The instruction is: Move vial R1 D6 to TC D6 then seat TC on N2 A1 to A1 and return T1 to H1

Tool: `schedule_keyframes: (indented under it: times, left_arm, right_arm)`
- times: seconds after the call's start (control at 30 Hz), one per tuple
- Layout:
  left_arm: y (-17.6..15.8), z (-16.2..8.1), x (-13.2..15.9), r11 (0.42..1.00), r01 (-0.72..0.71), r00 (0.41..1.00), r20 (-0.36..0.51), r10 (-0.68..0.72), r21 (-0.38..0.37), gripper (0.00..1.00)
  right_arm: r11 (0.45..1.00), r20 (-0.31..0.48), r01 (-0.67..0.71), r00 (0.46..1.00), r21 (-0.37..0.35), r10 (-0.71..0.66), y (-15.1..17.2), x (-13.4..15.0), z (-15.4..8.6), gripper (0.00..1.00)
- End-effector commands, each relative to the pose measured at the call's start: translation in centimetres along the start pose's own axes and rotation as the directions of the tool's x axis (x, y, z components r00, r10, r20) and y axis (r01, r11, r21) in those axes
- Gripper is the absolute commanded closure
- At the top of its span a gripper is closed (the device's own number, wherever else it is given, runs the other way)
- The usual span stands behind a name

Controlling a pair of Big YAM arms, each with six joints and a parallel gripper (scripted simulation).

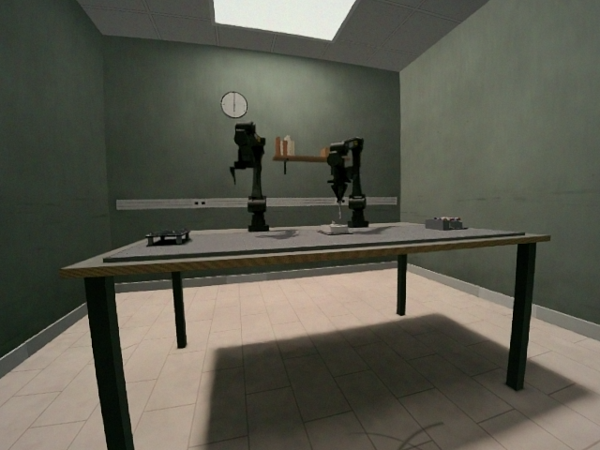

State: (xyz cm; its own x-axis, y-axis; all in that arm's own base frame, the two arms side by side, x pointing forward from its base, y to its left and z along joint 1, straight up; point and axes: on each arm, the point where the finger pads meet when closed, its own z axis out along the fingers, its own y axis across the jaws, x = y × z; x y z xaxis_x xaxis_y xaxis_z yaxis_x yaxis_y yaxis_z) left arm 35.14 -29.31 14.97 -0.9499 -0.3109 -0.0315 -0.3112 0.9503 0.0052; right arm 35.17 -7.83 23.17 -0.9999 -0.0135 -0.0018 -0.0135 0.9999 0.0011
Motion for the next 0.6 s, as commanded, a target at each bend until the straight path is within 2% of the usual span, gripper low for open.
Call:
schedule_keyframes:
  times: [0.0,0.27,0.57]
  left_arm:
    - [0.4,-1.1,-0.7,0.990,-0.138,0.990,0.019,0.137,0.037,0.93]
    - [1.7,-1.1,-1.2,0.939,-0.341,0.940,0.028,0.340,0.038,0.93]
    - [2.8,-1.0,-1.6,0.939,-0.341,0.940,0.028,0.340,0.040,0.93]
  right_arm:
    - [1.000,0.033,-0.009,0.999,0.009,0.009,-0.2,-0.7,-1.2,0.00]
    - [1.000,0.033,-0.009,0.999,0.009,0.009,-0.2,-0.7,-1.2,0.00]
    - [1.000,0.033,-0.009,0.999,0.009,0.009,-0.2,-0.7,-1.2,0.00]
